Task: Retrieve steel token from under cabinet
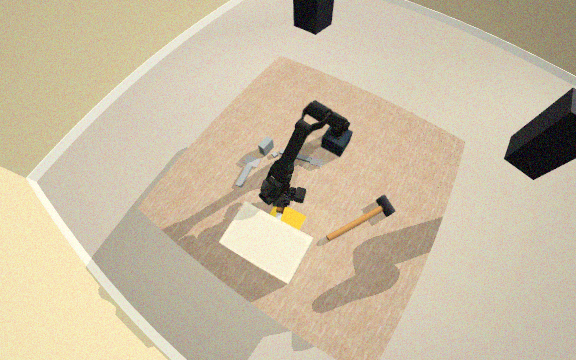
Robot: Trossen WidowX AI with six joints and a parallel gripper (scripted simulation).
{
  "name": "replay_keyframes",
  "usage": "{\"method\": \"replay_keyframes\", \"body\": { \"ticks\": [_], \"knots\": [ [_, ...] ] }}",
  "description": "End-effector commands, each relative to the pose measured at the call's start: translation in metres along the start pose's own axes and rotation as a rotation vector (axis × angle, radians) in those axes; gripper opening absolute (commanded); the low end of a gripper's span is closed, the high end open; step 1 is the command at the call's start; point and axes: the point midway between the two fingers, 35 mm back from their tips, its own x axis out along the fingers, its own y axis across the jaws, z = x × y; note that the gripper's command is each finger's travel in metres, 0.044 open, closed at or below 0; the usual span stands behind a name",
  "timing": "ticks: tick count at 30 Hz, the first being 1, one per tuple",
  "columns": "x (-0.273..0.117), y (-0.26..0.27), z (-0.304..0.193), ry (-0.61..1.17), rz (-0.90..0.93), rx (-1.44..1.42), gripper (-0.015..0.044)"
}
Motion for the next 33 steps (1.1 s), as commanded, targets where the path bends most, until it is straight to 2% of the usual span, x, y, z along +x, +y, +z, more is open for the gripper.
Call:
{"method": "replay_keyframes", "body": {
  "ticks": [1, 33],
  "knots": [
    [0.001, 0.0, -0.007, 0.005, 0.002, -0.004, 0.0],
    [0.001, -0.001, -0.04, 0.007, 0.002, -0.004, 0.0]
  ]
}}
